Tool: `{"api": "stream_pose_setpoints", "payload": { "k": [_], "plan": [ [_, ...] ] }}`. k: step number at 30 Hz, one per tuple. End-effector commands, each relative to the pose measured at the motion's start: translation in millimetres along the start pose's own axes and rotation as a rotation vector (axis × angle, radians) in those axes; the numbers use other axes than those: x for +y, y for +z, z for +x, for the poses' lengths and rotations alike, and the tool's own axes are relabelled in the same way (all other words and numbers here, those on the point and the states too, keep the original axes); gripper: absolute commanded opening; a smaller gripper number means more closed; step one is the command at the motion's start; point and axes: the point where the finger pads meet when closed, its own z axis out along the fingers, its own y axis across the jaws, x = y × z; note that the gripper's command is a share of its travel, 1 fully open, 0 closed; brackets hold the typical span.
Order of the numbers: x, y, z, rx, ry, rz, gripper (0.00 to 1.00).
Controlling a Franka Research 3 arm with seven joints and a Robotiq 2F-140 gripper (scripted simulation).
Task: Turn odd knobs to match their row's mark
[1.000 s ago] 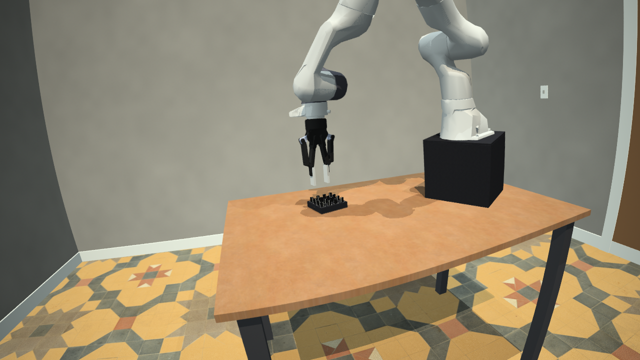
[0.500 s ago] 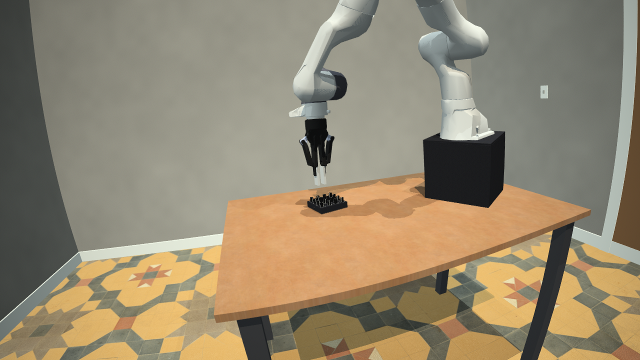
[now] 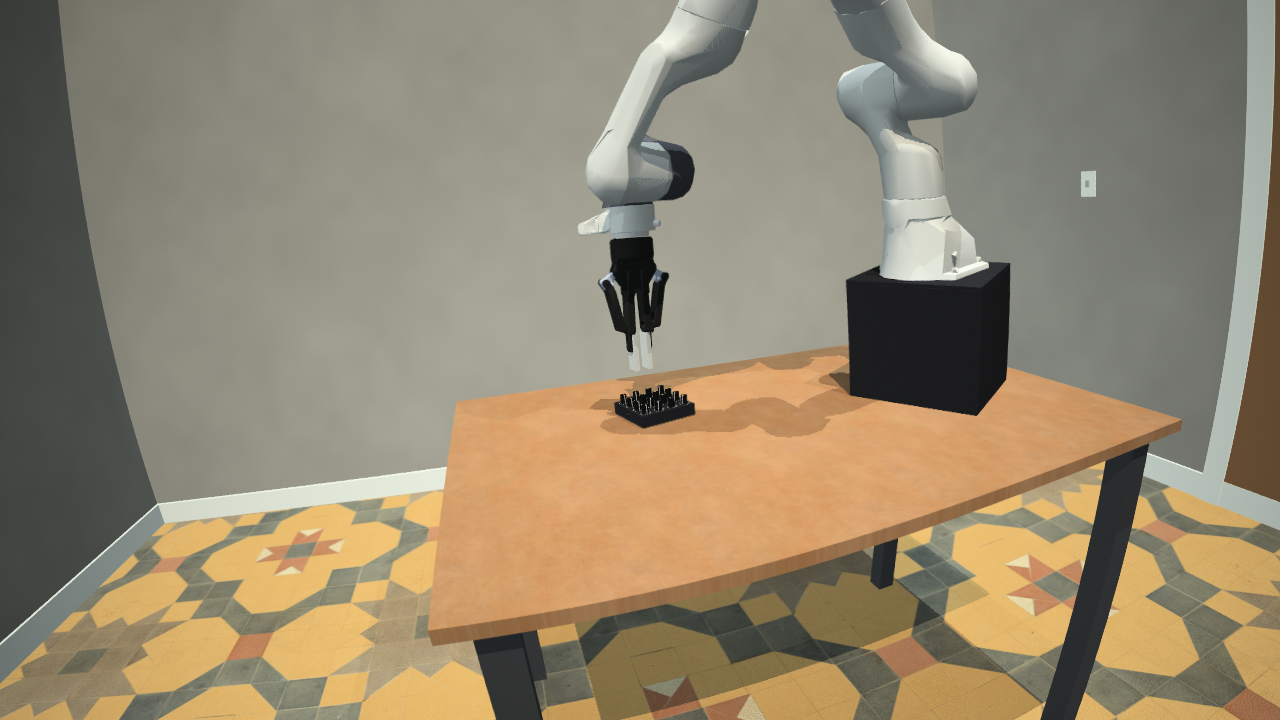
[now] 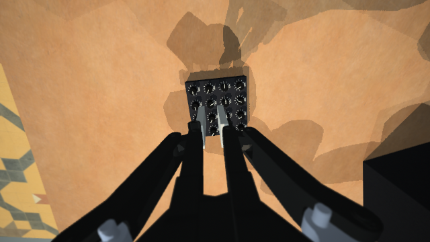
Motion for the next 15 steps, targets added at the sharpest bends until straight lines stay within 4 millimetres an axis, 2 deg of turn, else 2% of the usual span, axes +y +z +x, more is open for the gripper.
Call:
{"api": "stream_pose_setpoints", "payload": {
  "k": [1, 15],
  "plan": [
    [0.2, 0.7, -0.3, -0.001, 0.002, -0.003, 0.12],
    [0.0, 8.0, -0.3, -0.002, 0.003, -0.004, 0.12]
  ]
}}
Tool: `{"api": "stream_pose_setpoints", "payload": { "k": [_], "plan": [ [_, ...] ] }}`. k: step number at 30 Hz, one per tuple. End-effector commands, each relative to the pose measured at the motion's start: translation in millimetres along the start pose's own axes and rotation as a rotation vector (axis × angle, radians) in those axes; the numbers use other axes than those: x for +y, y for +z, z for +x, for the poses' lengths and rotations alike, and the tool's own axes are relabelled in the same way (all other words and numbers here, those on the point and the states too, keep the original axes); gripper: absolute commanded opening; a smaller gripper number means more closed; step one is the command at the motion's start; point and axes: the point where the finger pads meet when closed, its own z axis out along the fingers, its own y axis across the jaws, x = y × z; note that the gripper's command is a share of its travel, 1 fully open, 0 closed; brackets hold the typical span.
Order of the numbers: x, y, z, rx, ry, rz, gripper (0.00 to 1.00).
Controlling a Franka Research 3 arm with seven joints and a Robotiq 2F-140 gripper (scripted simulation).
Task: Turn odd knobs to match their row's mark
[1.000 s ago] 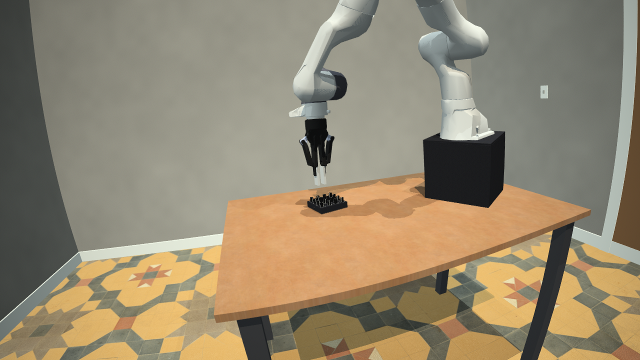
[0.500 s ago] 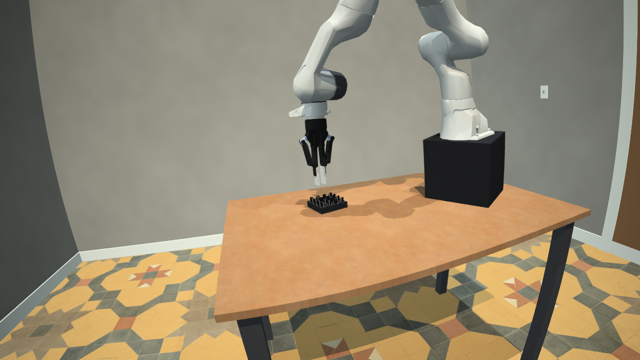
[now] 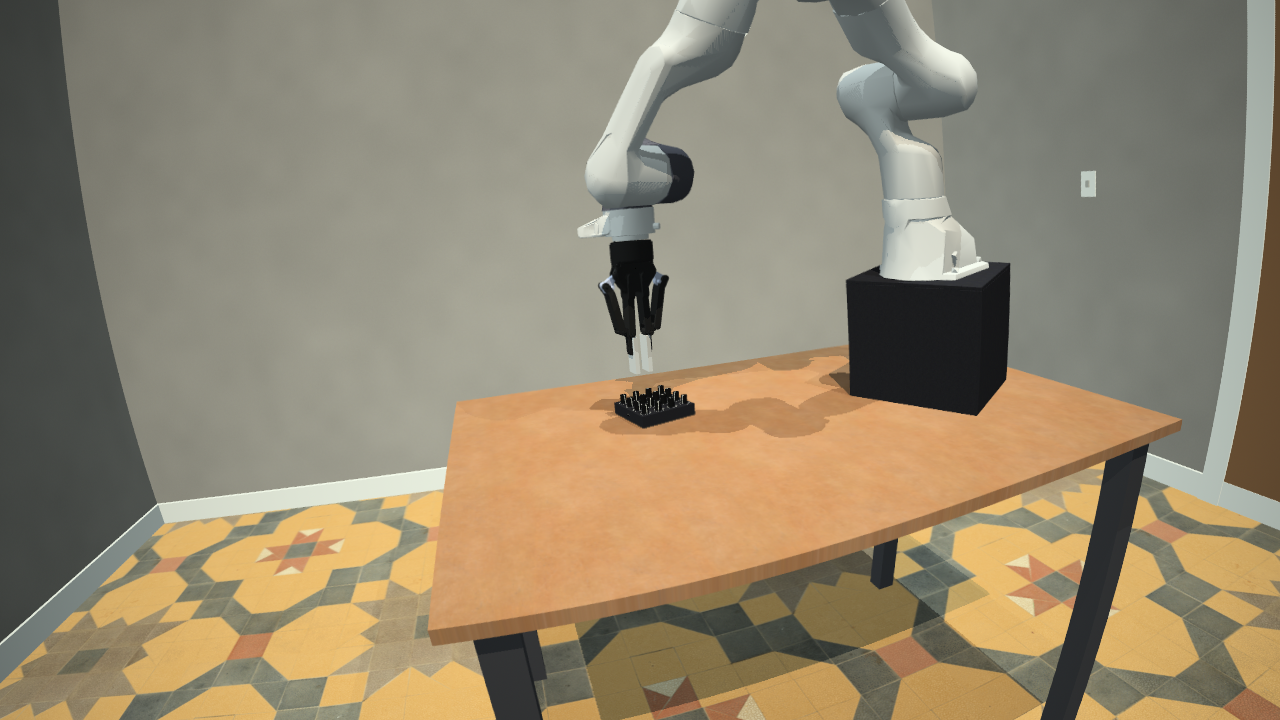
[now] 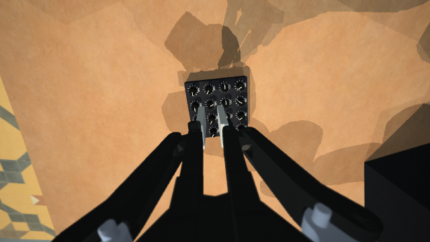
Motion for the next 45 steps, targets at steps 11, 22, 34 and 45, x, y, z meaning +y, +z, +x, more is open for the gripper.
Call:
{"api": "stream_pose_setpoints", "payload": {
  "k": [11, 22, 34, 45],
  "plan": [
    [0, 17, 0, -0.002, 0.003, 0.0, 0.12],
    [-1, 28, 0, -0.002, 0.003, 0.0, 0.12],
    [-1, 36, 0, -0.002, 0.003, 0.0, 0.12],
    [-1, 38, -1, -0.002, 0.003, 0.0, 0.12]
  ]
}}
